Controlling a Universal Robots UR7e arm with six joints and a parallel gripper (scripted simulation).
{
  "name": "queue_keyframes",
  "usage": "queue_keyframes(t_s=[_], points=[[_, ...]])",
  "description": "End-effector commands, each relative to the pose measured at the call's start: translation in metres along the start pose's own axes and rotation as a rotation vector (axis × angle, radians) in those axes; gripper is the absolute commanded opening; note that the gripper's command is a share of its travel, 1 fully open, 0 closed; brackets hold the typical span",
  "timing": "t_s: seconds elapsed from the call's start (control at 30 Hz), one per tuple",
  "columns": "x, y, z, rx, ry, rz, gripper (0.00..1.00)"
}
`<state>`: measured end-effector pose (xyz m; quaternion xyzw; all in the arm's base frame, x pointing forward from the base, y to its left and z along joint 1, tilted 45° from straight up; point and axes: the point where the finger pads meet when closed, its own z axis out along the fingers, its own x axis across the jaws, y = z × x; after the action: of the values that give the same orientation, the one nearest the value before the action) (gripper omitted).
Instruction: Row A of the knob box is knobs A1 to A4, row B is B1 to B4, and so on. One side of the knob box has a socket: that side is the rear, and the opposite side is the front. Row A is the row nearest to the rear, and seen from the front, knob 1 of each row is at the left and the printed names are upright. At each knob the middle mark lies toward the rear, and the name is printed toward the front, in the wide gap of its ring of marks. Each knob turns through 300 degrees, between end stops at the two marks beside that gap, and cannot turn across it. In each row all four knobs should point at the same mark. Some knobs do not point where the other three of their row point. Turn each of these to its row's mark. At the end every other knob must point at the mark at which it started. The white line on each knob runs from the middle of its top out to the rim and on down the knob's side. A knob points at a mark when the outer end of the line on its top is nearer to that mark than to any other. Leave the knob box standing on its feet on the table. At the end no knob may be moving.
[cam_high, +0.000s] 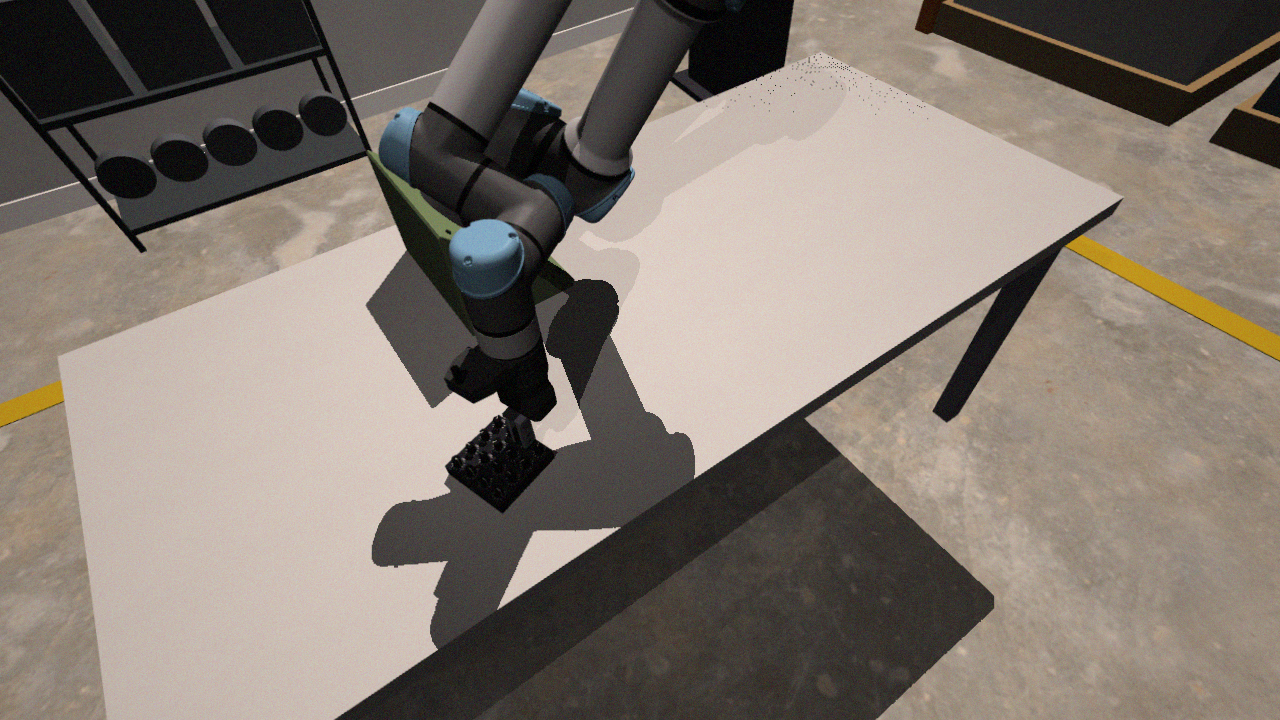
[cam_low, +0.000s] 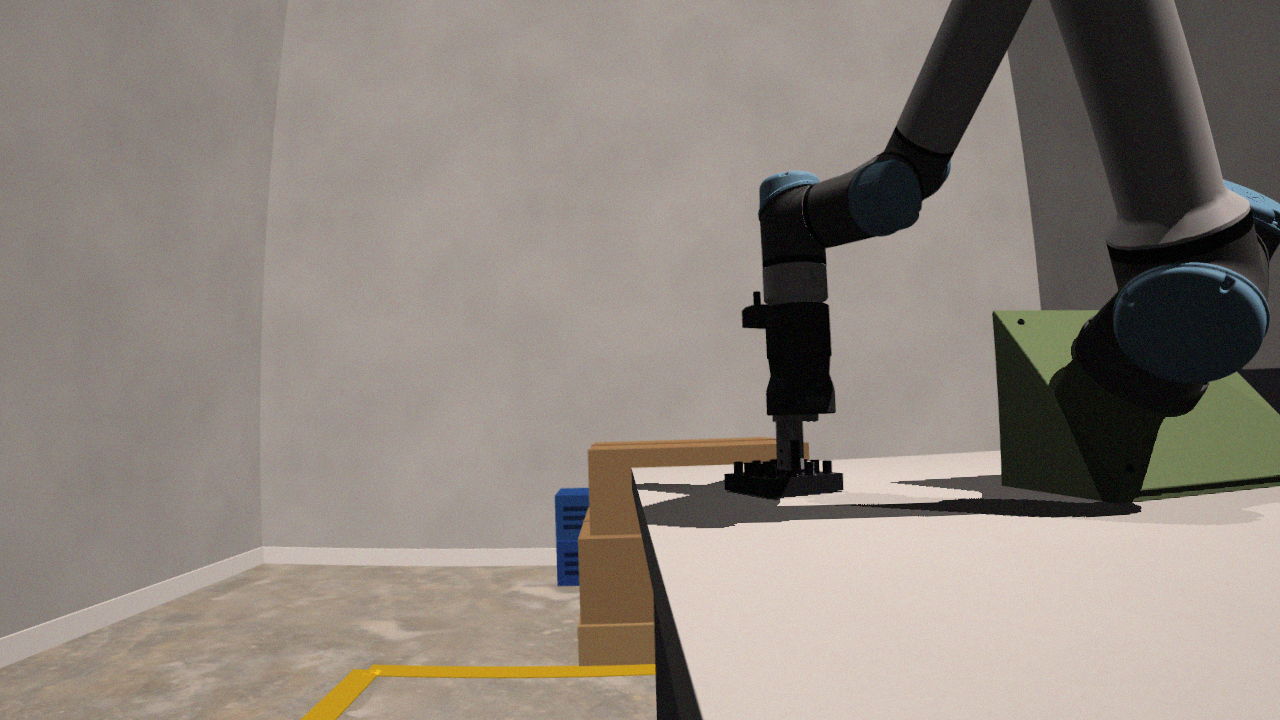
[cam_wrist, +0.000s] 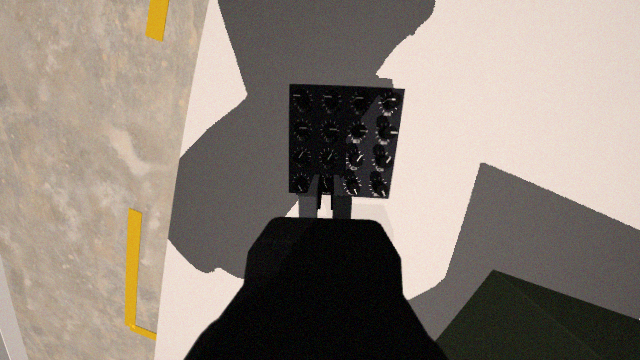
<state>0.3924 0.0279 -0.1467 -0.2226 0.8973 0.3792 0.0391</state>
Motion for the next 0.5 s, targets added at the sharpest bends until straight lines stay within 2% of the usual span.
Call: queue_keyframes(t_s=[0.0, 0.47], points=[[0.0002, 0.0012, 0.0011, -0.002, 0.001, 0.009, 0.30], [-0.0007, 0.0003, 0.0004, 0.000, 0.001, 0.064, 0.30]])
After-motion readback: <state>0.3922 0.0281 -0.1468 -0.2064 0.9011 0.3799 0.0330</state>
